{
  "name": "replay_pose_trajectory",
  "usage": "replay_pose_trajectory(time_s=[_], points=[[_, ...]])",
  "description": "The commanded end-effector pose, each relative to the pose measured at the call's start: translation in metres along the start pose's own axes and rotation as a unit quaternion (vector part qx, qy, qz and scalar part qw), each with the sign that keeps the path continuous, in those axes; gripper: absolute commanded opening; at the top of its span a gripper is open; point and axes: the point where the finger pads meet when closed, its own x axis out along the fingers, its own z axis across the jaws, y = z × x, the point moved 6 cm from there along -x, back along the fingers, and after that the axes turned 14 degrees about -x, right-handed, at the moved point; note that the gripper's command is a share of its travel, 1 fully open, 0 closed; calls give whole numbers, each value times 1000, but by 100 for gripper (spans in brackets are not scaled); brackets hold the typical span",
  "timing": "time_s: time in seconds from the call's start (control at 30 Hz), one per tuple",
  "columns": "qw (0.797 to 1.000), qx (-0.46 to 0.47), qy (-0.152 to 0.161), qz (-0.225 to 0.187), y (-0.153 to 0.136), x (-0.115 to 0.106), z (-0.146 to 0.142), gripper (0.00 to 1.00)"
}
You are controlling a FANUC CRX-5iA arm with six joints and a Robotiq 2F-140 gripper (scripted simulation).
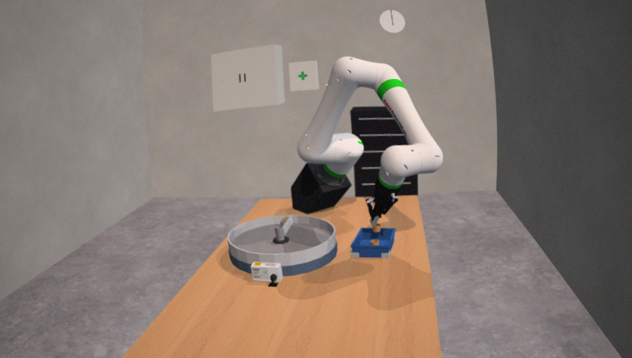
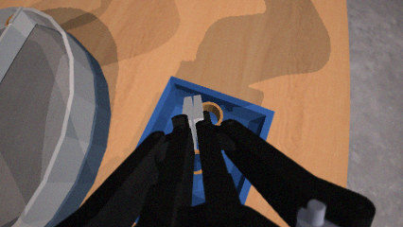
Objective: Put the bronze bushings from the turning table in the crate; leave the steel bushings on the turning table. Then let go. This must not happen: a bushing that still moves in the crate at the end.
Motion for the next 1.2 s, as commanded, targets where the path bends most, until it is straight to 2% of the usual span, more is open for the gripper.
replay_pose_trajectory(time_s=[0.0,0.83,1.17], points=[[1000,0,0,0,-1,1,0,0],[1000,0,0,0,-23,28,-5,0],[1000,0,0,0,-25,31,-6,0]])
